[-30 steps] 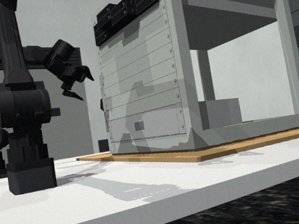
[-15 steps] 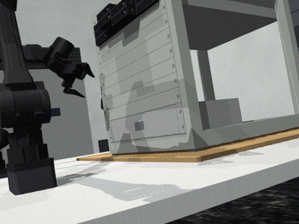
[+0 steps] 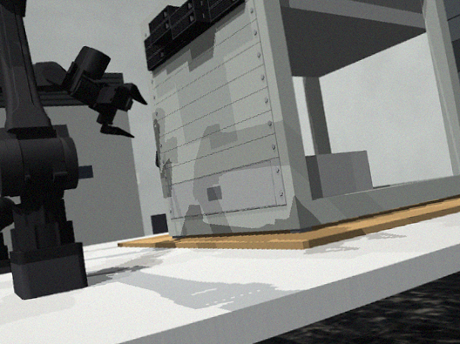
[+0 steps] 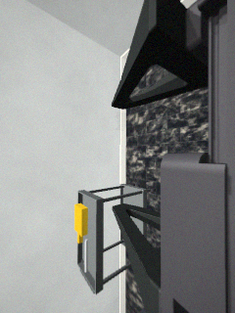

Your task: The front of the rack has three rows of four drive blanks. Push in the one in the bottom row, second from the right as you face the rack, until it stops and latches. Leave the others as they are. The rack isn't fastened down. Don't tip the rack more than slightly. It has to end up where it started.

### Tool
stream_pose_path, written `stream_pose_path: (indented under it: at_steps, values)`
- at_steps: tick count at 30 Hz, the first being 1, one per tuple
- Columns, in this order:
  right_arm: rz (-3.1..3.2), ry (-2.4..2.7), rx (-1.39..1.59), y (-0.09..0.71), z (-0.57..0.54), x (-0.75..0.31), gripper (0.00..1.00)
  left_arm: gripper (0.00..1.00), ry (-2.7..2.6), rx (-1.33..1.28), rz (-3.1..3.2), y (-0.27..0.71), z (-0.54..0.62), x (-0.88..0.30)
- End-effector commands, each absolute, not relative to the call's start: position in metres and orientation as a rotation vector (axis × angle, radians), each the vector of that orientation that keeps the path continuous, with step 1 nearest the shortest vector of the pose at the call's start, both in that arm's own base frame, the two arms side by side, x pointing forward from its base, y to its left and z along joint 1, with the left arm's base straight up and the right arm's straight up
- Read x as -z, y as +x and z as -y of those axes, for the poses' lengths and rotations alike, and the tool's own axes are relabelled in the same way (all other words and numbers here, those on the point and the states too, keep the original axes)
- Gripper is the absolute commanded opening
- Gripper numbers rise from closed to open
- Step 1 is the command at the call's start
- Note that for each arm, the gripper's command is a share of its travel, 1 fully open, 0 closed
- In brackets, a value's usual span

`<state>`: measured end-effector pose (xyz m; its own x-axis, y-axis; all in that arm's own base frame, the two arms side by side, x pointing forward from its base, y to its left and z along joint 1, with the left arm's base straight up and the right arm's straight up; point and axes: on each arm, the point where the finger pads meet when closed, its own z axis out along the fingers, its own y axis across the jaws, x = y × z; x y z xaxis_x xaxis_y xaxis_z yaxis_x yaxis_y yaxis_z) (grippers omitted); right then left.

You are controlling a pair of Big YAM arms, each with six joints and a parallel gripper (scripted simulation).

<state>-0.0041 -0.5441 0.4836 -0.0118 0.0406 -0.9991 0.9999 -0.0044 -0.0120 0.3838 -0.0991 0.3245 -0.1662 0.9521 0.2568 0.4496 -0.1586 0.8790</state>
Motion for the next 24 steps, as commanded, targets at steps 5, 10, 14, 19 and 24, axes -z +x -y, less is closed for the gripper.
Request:
stream_pose_path:
  at_steps: [5,10,14,19,24]
  values:
    - [-1.209,1.21,1.21,-0.001,0.545,-0.501,1.0,1.0,1.486,-1.312,-1.483,0.39,0.141,-0.391]
    - [-1.209,1.21,1.21,-0.001,0.545,-0.501,1.0,1.0,1.463,-1.317,-1.452,0.386,0.153,-0.402]
    - [-1.209,1.21,1.21,-0.001,0.545,-0.501,1.0,1.0,1.43,-1.32,-1.411,0.379,0.171,-0.418]
    - [-1.209,1.21,1.21,-0.001,0.545,-0.501,1.0,1.0,1.385,-1.316,-1.365,0.368,0.193,-0.437]
    - [-1.209,1.21,1.21,-0.001,0.545,-0.501,1.0,1.0,1.339,-1.305,-1.325,0.354,0.214,-0.456]
